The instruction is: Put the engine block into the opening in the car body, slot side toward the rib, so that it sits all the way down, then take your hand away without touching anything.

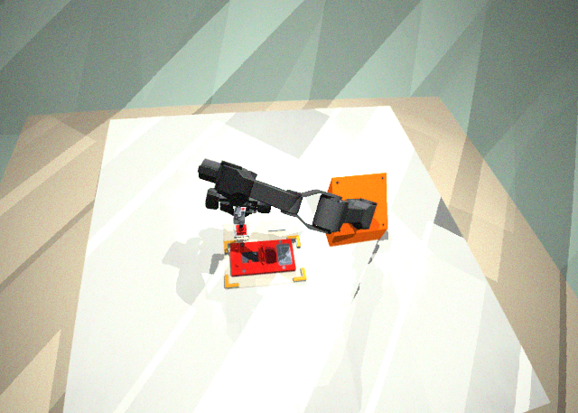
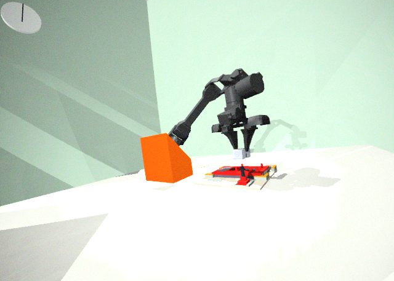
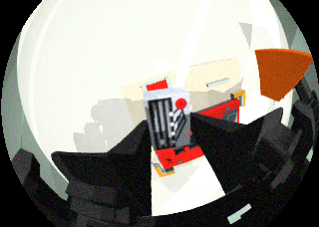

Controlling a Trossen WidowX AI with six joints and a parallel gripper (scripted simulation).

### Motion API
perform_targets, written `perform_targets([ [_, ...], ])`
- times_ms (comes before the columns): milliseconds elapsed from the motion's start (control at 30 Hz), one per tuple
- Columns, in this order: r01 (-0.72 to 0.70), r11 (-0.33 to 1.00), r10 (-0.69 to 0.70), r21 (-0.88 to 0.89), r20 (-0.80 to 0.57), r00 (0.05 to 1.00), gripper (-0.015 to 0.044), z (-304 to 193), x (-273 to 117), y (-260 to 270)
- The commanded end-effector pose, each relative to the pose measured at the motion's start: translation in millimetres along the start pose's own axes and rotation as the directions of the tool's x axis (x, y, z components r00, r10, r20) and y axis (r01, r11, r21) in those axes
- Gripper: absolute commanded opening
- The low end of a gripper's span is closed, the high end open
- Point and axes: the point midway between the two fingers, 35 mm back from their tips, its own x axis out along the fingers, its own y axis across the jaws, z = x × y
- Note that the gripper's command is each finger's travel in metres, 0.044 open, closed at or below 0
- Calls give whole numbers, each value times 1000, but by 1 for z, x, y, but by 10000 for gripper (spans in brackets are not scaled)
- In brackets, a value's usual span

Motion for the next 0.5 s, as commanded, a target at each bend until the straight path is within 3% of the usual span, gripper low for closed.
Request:
perform_targets([
  [0, -6, 992, 6, -124, -2, 1000, 0, -9, 1, -1],
  [467, -10, 824, 6, -566, -9, 1000, 0, -38, 13, -9],
])
